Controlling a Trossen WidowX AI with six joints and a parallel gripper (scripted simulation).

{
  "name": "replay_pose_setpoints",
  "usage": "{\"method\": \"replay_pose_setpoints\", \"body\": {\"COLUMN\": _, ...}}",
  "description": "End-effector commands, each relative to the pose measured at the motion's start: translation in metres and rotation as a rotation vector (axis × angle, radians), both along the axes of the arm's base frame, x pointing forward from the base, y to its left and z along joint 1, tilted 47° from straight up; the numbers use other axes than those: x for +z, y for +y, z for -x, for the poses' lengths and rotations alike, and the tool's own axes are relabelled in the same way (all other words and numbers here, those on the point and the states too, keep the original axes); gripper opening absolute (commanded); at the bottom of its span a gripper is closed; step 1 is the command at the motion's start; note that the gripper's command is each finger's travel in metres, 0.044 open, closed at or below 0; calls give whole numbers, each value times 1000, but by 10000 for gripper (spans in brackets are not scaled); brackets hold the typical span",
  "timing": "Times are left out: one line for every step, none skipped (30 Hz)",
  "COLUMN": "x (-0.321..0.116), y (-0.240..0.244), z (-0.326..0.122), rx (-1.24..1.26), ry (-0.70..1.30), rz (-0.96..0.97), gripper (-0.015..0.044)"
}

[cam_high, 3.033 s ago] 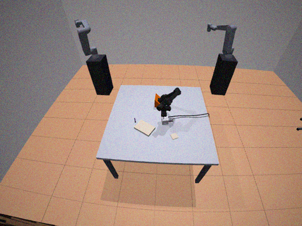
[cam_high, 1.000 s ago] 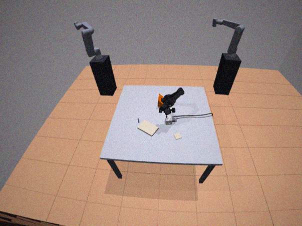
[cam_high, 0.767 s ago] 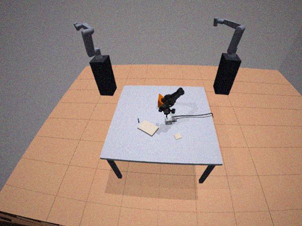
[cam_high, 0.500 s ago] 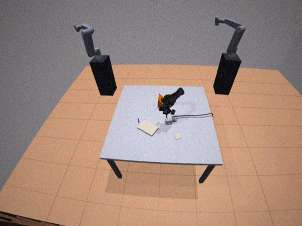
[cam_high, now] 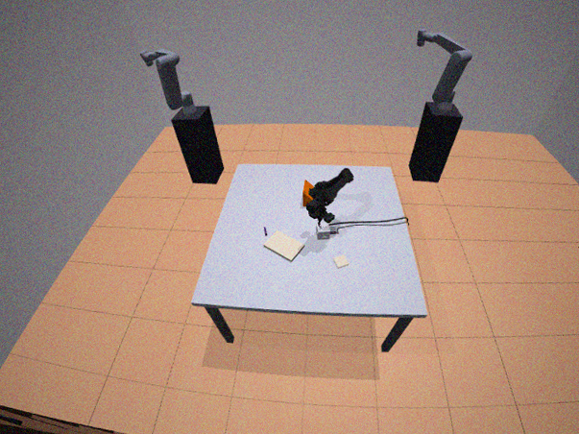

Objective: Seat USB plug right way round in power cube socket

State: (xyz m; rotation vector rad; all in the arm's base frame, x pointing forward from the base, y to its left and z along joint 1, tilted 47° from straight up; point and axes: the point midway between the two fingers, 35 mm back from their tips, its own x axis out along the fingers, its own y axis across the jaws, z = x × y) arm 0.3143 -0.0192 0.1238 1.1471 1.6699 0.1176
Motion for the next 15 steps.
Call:
{"method": "replay_pose_setpoints", "body": {"x": 0, "y": 0, "z": 0, "rx": -71, "ry": 74, "rz": -1, "gripper": 0}}
{"method": "replay_pose_setpoints", "body": {"x": 0, "y": 0, "z": 0, "rx": -89, "ry": 93, "rz": -2, "gripper": 0}}
{"method": "replay_pose_setpoints", "body": {"x": 0, "y": 0, "z": 0, "rx": -107, "ry": 112, "rz": -2, "gripper": 0}}
{"method": "replay_pose_setpoints", "body": {"x": 0, "y": 0, "z": 0, "rx": -125, "ry": 131, "rz": -3, "gripper": 0}}
{"method": "replay_pose_setpoints", "body": {"x": 0, "y": 0, "z": 0, "rx": -143, "ry": 149, "rz": -3, "gripper": 0}}
{"method": "replay_pose_setpoints", "body": {"x": 0, "y": 0, "z": 0, "rx": -161, "ry": 168, "rz": -4, "gripper": 0}}
{"method": "replay_pose_setpoints", "body": {"x": 0, "y": 0, "z": 0, "rx": -179, "ry": 187, "rz": -4, "gripper": 0}}
{"method": "replay_pose_setpoints", "body": {"x": 0, "y": 0, "z": 0, "rx": -197, "ry": 206, "rz": -5, "gripper": 0}}
{"method": "replay_pose_setpoints", "body": {"x": 0, "y": 0, "z": 0, "rx": -215, "ry": 225, "rz": -5, "gripper": 0}}
{"method": "replay_pose_setpoints", "body": {"x": 0, "y": 0, "z": 0, "rx": -233, "ry": 244, "rz": -6, "gripper": 0}}
{"method": "replay_pose_setpoints", "body": {"x": 0, "y": 0, "z": 0, "rx": -251, "ry": 263, "rz": -6, "gripper": 0}}
{"method": "replay_pose_setpoints", "body": {"x": 0, "y": 0, "z": 0, "rx": -269, "ry": 282, "rz": -7, "gripper": 0}}
{"method": "replay_pose_setpoints", "body": {"x": 0, "y": 0, "z": 0, "rx": -288, "ry": 301, "rz": -7, "gripper": 0}}
{"method": "replay_pose_setpoints", "body": {"x": 0, "y": 0, "z": 0, "rx": -306, "ry": 320, "rz": -8, "gripper": 0}}
{"method": "replay_pose_setpoints", "body": {"x": 0, "y": 0, "z": 0, "rx": -324, "ry": 339, "rz": -8, "gripper": 0}}
